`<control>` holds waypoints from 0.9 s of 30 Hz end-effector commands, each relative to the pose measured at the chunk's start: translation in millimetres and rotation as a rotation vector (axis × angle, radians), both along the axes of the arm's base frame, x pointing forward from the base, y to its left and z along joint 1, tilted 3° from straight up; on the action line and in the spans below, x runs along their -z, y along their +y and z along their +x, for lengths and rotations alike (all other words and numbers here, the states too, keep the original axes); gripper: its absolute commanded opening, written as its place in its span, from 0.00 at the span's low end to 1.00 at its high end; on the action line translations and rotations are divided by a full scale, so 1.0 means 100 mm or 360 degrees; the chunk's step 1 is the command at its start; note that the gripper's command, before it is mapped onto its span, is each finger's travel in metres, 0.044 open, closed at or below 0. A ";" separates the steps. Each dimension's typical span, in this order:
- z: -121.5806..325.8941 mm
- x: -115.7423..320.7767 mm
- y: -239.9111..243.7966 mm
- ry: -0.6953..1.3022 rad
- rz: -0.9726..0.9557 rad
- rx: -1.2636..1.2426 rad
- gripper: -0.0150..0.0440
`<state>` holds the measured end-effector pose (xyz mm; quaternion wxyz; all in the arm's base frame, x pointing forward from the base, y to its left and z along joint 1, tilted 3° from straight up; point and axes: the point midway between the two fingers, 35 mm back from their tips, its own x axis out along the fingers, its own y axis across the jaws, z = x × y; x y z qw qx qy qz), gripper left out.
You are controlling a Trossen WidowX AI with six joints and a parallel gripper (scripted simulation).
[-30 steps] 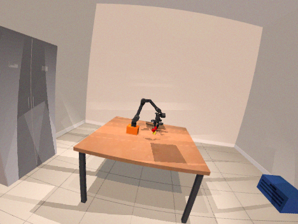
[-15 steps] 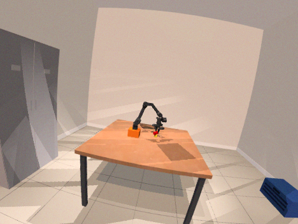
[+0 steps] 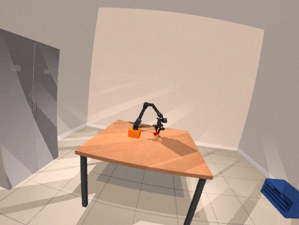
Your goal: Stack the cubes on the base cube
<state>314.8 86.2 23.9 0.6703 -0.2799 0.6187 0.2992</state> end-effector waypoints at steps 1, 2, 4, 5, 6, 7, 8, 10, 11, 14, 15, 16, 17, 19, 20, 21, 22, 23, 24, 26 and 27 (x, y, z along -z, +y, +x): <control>0.00 0.01 -0.01 0.0001 -0.0006 0.0010 0.43; 0.00 0.01 -0.01 0.0001 -0.0006 0.0010 0.48; 0.00 0.01 -0.01 0.0001 -0.0006 0.0010 0.57; 0.00 0.01 -0.01 0.0001 -0.0006 0.0010 0.60; 0.00 0.01 -0.01 0.0001 -0.0006 0.0010 0.60; 0.00 0.01 -0.01 0.0001 -0.0006 0.0010 0.60; 0.00 0.01 -0.01 0.0001 -0.0006 0.0010 0.60; 0.00 0.01 -0.01 0.0001 -0.0006 0.0010 0.60; 0.00 -0.01 -0.01 0.0001 -0.0005 0.0008 0.60; -0.01 -0.10 0.00 0.0000 0.0000 0.0000 0.60; -0.01 -0.11 -0.01 0.0000 0.0000 0.0000 0.60; -0.01 -0.13 -0.01 0.0000 0.0000 0.0000 0.60; -0.01 -0.15 -0.01 0.0000 0.0000 0.0000 0.60; -0.01 -0.19 -0.01 0.0000 0.0000 0.0000 0.60; -0.01 -0.21 -0.01 0.0000 0.0000 0.0000 0.60; -0.01 -0.23 -0.01 0.0000 0.0000 0.0000 0.60; -0.01 -0.25 -0.01 0.0000 0.0000 0.0000 0.60; -0.01 -0.27 -0.01 0.0000 0.0000 0.0000 0.60; -0.01 -0.28 -0.01 0.0000 0.0000 0.0000 0.60; -0.02 -0.32 -0.02 0.0000 0.0000 0.0000 0.60; -0.02 -0.34 -0.02 0.0000 0.0000 0.0000 0.60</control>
